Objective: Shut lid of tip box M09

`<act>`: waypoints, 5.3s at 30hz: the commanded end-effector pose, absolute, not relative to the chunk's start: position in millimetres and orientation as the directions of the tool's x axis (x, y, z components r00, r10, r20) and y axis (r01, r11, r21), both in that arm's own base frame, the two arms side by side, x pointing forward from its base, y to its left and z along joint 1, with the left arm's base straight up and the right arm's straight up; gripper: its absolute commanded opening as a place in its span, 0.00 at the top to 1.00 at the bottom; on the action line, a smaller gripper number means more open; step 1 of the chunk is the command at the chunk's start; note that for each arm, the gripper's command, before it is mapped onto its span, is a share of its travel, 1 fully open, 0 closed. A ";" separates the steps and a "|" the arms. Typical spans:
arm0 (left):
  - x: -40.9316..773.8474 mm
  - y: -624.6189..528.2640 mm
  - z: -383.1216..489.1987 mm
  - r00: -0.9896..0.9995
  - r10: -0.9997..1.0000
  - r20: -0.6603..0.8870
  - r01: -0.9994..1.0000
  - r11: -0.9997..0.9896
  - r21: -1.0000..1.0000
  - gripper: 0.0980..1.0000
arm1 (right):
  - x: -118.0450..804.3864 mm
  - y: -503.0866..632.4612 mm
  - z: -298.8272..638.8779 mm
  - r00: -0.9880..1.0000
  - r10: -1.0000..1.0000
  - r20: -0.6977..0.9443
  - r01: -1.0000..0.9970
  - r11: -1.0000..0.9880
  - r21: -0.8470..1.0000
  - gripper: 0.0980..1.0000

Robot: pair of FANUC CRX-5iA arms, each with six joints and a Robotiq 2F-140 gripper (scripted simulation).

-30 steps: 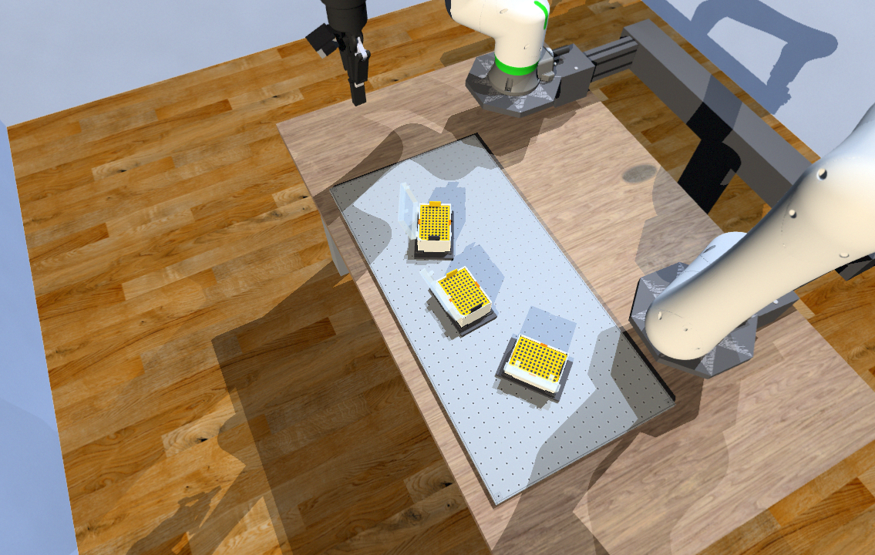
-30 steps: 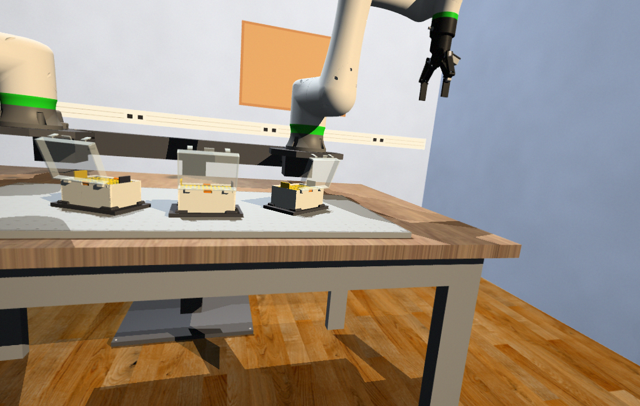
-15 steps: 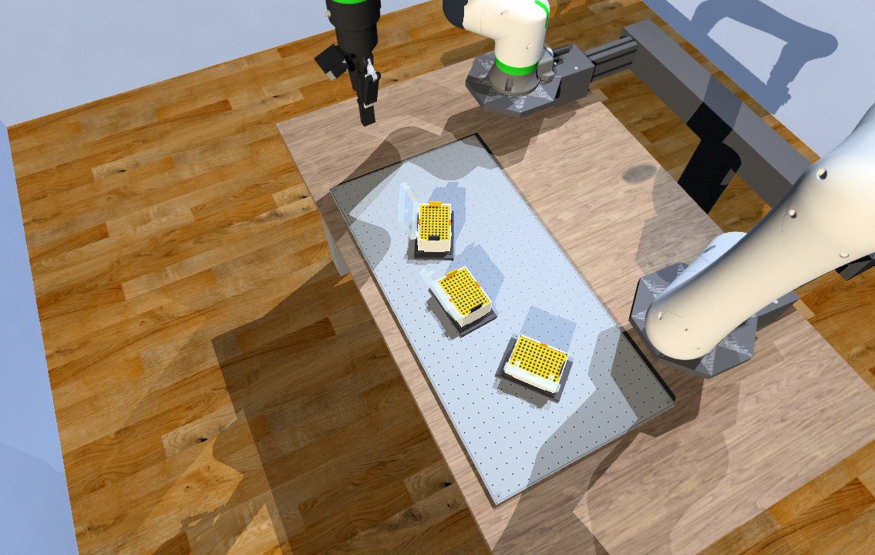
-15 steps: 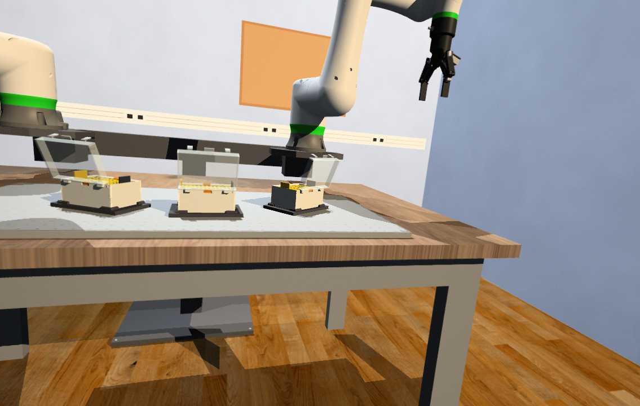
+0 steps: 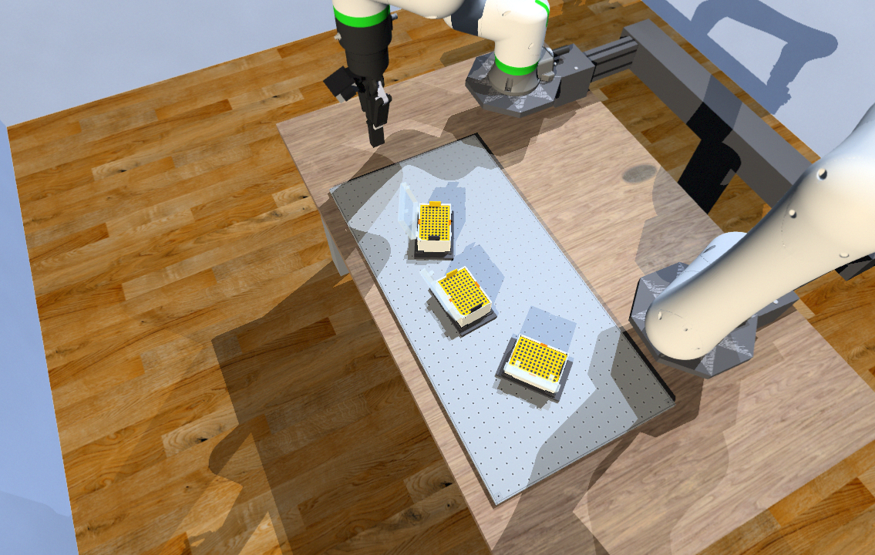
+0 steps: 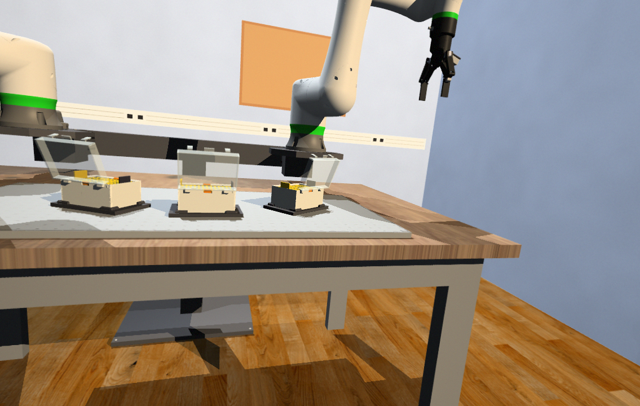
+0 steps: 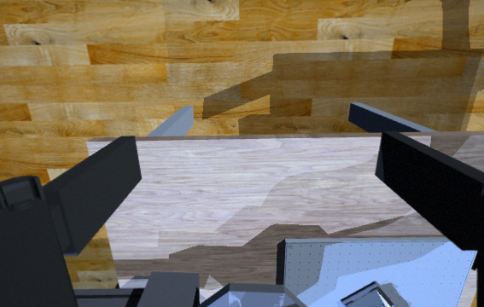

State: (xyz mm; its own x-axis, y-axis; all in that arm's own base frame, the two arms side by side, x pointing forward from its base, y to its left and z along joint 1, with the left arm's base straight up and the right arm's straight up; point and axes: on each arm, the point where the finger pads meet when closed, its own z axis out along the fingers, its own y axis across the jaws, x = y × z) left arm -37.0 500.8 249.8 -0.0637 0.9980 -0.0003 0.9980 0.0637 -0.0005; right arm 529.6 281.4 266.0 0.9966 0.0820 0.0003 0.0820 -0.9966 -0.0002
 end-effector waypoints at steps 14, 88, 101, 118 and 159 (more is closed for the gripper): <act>-36.8 501.1 250.8 -0.064 0.998 0.002 0.998 0.064 0.000 0.00 | 536.7 349.0 266.8 0.997 0.082 0.002 0.082 -0.997 -0.001 1.00; -36.8 501.1 250.8 -0.064 0.998 0.002 0.998 0.064 0.000 0.00 | 554.4 534.3 263.4 0.997 0.082 0.000 0.082 -0.997 0.000 1.00; -36.8 501.1 250.8 -0.064 0.998 0.002 0.998 0.064 0.000 0.00 | 554.6 534.2 230.1 0.997 0.082 0.002 0.082 -0.997 -0.002 1.00; -36.8 501.1 250.8 -0.064 0.998 0.002 0.998 0.064 0.000 0.00 | 554.8 534.4 155.3 0.997 0.082 0.002 0.082 -0.997 -0.002 1.00; -36.8 501.1 250.8 -0.064 0.998 0.002 0.998 0.064 0.000 0.00 | 555.0 534.6 58.6 0.997 0.082 0.002 0.082 -0.997 -0.001 1.00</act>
State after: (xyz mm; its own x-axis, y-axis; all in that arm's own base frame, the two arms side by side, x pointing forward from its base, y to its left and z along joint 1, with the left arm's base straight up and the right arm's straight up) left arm -37.0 500.8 249.8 -0.0637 0.9980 -0.0003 0.9980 0.0637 -0.0005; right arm 554.4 534.2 58.0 0.9966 0.0818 -0.0003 0.0818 -0.9966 0.0003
